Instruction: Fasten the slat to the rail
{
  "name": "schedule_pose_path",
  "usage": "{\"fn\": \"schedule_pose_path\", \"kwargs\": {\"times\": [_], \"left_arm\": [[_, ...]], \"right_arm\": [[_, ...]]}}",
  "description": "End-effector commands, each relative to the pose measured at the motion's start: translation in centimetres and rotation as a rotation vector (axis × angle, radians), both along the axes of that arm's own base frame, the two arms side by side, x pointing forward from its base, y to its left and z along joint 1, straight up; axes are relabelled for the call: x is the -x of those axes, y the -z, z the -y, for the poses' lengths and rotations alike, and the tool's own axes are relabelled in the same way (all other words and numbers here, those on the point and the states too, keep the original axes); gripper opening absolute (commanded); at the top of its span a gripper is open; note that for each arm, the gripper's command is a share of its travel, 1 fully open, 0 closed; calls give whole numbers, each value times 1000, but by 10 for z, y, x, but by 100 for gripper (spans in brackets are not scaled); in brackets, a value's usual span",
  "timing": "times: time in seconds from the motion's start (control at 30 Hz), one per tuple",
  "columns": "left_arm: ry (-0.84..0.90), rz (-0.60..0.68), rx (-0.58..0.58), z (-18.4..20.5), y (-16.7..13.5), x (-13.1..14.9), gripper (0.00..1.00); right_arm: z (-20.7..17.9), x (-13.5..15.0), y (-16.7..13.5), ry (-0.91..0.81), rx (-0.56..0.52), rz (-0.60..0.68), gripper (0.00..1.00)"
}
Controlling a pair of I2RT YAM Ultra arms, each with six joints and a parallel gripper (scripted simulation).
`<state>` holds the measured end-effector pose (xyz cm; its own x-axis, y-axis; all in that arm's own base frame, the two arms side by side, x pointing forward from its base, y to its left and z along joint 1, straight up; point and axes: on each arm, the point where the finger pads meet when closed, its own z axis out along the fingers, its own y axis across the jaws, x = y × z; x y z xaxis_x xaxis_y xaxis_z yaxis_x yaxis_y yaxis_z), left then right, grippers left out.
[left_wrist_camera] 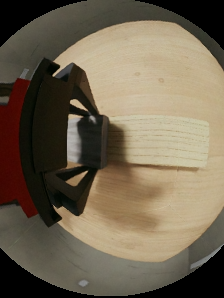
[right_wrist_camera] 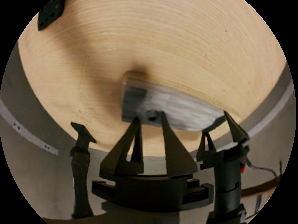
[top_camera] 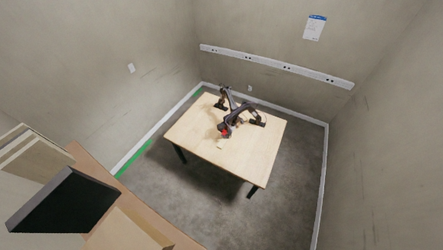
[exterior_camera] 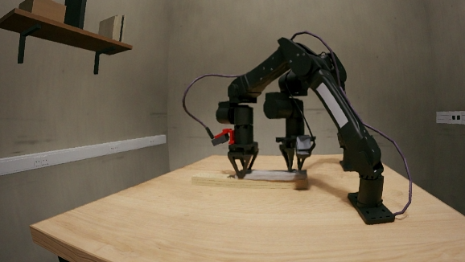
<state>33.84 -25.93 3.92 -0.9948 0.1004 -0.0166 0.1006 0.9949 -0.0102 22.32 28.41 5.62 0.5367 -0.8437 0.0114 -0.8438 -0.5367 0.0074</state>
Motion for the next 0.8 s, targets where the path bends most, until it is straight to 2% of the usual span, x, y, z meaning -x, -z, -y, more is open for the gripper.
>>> {"fn": "schedule_pose_path", "kwargs": {"times": [0.0, 0.33, 0.77], "left_arm": [[0, 11, 8, 1, -5, -2, 72], [0, 11, 8, 1, -5, -2, 72], [0, 11, 8, 1, -5, -2, 72]], "right_arm": [[-5, -3, -10, -8, -23, 7, 34], [-5, -3, -10, -8, -23, 7, 34], [-2, -1, -4, -4, -10, 7, 18]]}}
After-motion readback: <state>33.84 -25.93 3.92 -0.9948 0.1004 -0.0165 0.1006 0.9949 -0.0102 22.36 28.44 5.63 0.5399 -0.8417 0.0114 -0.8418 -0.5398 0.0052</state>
